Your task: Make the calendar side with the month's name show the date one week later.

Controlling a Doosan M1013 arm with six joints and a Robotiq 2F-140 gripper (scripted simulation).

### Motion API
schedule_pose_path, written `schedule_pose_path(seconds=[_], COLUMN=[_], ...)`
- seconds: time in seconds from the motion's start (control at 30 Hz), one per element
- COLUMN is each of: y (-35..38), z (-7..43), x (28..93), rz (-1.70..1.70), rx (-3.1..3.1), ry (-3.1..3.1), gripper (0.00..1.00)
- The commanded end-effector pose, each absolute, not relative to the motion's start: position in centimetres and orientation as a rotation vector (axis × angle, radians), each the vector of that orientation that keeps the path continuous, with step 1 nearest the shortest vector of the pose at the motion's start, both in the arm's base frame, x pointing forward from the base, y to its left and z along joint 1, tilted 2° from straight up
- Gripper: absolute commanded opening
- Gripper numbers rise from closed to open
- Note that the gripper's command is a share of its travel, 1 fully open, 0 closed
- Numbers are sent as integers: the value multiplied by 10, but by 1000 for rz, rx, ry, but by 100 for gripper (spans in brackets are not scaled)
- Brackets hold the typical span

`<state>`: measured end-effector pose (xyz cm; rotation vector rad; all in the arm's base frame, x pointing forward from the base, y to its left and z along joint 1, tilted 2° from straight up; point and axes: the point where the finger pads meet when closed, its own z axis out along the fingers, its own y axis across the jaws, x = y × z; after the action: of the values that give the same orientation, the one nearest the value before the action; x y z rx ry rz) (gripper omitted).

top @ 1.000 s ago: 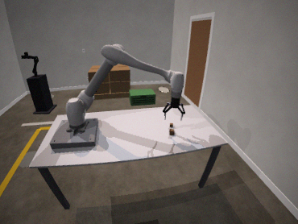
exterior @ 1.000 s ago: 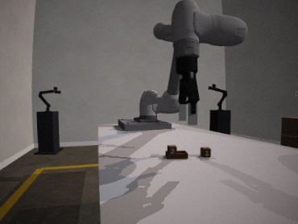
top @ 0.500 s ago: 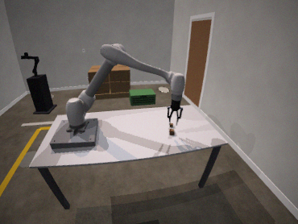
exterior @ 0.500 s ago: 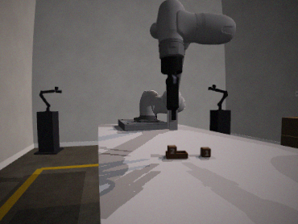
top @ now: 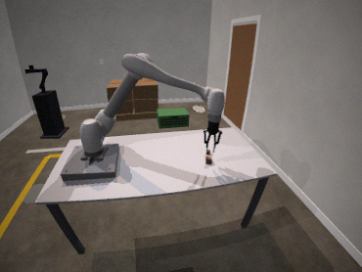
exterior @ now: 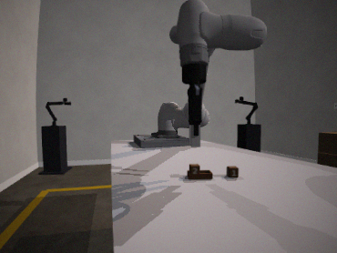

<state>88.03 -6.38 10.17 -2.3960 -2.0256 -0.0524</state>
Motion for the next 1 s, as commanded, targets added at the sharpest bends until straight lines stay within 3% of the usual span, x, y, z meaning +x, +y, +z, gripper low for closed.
schedule_pose_path(seconds=[0.0, 0.97], y=[-64, -64], z=[102, 91], x=[880, 881], rz=[-53, -53], rx=[-2396, -2396], ry=[-2026, -2026], gripper=[35, 35])
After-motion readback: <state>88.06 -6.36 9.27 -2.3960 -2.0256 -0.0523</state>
